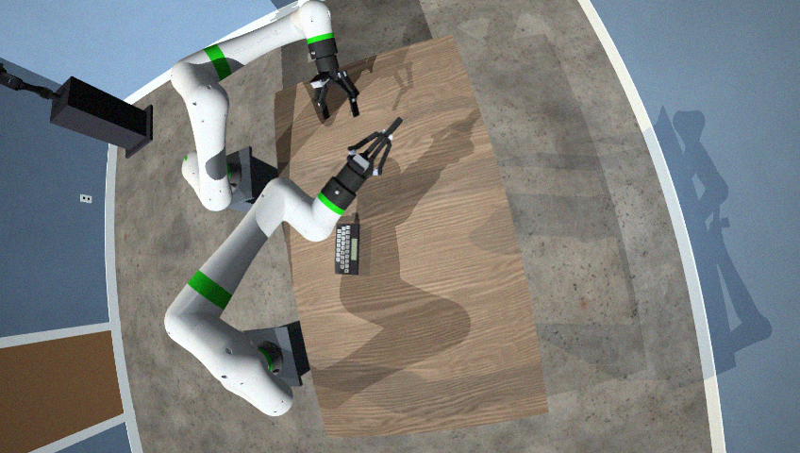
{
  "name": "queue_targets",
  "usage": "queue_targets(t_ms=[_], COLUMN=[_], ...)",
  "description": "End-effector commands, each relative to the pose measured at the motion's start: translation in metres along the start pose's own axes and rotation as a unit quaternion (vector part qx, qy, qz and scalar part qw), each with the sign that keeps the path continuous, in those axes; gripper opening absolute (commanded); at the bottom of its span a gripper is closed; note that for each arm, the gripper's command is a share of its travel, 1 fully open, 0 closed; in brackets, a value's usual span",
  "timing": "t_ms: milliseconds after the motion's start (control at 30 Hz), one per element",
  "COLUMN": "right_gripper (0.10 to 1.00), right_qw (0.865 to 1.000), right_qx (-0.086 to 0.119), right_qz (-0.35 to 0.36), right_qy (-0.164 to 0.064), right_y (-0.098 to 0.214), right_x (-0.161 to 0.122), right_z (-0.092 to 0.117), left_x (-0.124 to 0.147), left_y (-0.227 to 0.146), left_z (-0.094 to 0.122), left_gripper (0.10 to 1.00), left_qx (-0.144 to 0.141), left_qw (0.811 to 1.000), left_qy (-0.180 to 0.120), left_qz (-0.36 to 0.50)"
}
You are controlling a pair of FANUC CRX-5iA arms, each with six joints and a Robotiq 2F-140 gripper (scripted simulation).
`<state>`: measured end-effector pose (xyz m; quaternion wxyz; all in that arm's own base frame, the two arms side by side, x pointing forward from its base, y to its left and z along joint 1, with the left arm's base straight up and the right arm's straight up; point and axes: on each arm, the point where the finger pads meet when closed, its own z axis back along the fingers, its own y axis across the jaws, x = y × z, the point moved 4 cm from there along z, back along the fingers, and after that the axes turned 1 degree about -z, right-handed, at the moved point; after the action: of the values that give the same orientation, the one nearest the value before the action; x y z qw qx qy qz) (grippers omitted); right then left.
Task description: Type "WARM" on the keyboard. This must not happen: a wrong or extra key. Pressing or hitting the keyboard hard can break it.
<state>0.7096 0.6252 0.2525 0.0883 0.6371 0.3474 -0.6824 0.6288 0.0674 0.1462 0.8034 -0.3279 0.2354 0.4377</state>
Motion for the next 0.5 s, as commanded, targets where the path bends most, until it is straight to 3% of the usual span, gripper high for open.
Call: queue_targets(t_ms=[0, 200, 267, 467], right_gripper=[0.099, 0.099, 0.099, 0.099], right_qw=[1.0, 0.996, 0.996, 0.987], right_qx=[-0.005, -0.006, -0.006, 0.002], right_qz=[-0.003, -0.003, -0.003, -0.003], right_qy=[-0.024, -0.092, -0.092, -0.163], right_y=[0.01, 0.036, 0.036, 0.068], right_x=[-0.016, -0.025, -0.025, -0.034], right_z=[-0.005, -0.002, -0.002, 0.012], left_x=[0.005, 0.019, 0.019, 0.03], left_y=[0.013, 0.052, 0.052, 0.104], left_z=[0.03, 0.079, 0.079, 0.135], left_gripper=[1.0, 1.0, 1.0, 1.0], left_qx=[-0.011, -0.03, -0.03, -0.06], left_qw=[0.998, 0.983, 0.983, 0.944], left_qy=[-0.02, -0.056, -0.056, -0.093], left_qz=[0.052, 0.17, 0.17, 0.31])
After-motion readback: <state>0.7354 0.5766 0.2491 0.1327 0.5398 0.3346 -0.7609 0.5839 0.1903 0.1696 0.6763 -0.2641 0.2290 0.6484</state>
